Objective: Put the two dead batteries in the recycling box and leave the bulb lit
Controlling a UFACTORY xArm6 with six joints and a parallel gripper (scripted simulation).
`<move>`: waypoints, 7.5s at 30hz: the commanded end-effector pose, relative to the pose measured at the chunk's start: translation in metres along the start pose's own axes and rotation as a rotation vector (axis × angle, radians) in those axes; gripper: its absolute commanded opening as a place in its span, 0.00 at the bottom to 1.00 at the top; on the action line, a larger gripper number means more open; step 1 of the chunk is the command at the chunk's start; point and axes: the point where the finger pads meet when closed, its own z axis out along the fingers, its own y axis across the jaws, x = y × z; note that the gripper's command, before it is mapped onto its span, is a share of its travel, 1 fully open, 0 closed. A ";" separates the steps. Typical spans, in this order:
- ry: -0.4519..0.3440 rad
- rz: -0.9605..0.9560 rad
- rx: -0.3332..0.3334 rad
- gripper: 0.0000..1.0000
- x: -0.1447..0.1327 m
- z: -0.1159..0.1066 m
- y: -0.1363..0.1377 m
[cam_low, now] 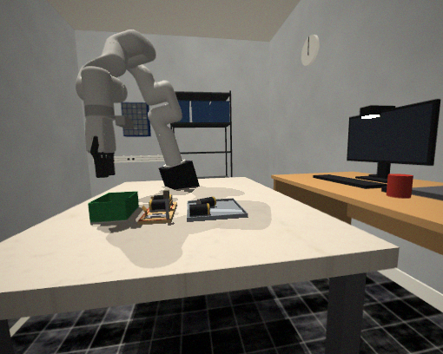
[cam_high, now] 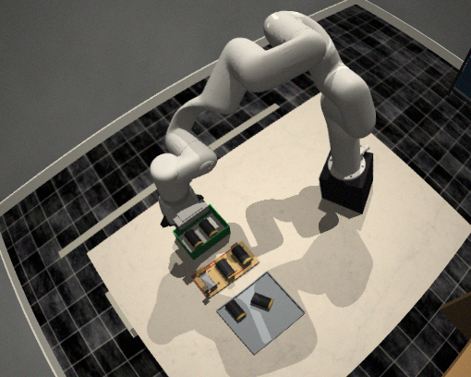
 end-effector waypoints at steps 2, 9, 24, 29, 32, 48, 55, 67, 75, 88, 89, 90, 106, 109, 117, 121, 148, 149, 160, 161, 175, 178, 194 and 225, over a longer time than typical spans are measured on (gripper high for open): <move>-0.001 0.000 -0.002 0.51 0.000 -0.011 0.000; -0.001 0.000 -0.002 0.51 0.006 -0.011 0.000; -0.001 0.000 -0.002 0.51 0.137 -0.011 -0.013; -0.001 0.000 -0.002 0.51 0.201 -0.011 -0.019; -0.001 0.000 -0.002 0.51 0.239 -0.011 -0.023; -0.001 0.000 -0.002 0.51 0.294 -0.011 -0.029; -0.001 -0.067 -0.002 0.51 0.294 -0.011 -0.029; -0.001 -0.456 -0.001 0.51 0.294 -0.011 -0.029; -0.001 -0.467 -0.001 0.51 0.294 -0.011 -0.029; -0.001 -0.467 -0.001 0.51 0.294 0.067 -0.029; -0.001 -0.467 -0.001 0.51 0.294 0.068 -0.029; -0.001 -0.467 -0.001 0.51 0.294 0.068 -0.029; -0.001 -0.467 -0.001 0.51 0.294 0.068 -0.028; -0.001 -0.467 -0.001 0.51 0.294 0.068 -0.028; -0.001 -0.467 -0.001 0.51 0.294 0.068 -0.028; -0.001 -0.467 -0.001 0.51 0.294 0.068 -0.028; -0.001 -0.467 -0.001 0.51 0.294 0.090 -0.027; -0.001 -0.467 -0.001 0.51 0.294 0.094 -0.027; -0.001 -0.467 -0.001 0.51 0.294 0.103 -0.027; -0.001 -0.467 -0.001 0.51 0.294 0.104 -0.027; -0.001 -0.467 -0.001 0.51 0.294 0.113 -0.027; -0.001 -0.467 -0.001 0.28 0.294 0.113 -0.027; -0.001 -0.467 -0.001 0.28 0.294 0.113 -0.027; -0.001 -0.467 -0.001 0.28 0.294 0.068 -0.027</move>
